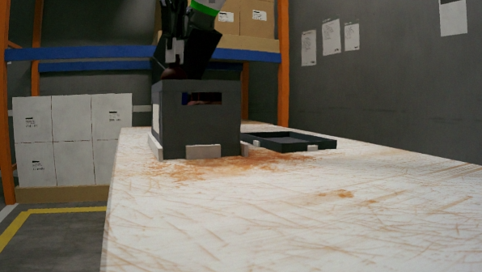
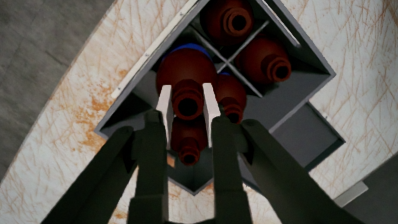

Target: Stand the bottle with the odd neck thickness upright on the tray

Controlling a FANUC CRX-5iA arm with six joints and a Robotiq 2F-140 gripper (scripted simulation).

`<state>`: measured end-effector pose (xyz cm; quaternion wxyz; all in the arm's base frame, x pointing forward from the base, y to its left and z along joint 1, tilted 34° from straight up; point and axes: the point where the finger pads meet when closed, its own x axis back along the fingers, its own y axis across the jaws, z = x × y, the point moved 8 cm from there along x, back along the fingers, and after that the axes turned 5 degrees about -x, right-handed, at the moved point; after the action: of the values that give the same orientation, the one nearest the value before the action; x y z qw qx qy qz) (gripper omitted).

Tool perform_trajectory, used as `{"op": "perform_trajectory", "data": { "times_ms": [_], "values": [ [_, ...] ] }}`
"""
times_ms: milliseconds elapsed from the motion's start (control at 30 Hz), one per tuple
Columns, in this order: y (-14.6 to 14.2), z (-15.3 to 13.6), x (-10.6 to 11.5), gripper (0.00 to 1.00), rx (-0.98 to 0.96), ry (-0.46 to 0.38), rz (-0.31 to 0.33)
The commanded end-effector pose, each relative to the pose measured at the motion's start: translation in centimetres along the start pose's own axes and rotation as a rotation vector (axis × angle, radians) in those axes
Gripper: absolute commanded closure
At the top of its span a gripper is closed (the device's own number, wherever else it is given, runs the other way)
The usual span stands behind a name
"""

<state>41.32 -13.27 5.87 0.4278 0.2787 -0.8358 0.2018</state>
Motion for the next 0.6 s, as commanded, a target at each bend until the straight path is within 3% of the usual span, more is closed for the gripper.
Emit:
{"op": "perform_trajectory", "data": {
  "times_ms": [0,567],
  "values": [
    [-0.1,0.0,0.3,0.90,0.000,0.000,0.001],
    [0.0,0.0,2.0,0.90,0.000,0.000,0.001]
  ]
}}
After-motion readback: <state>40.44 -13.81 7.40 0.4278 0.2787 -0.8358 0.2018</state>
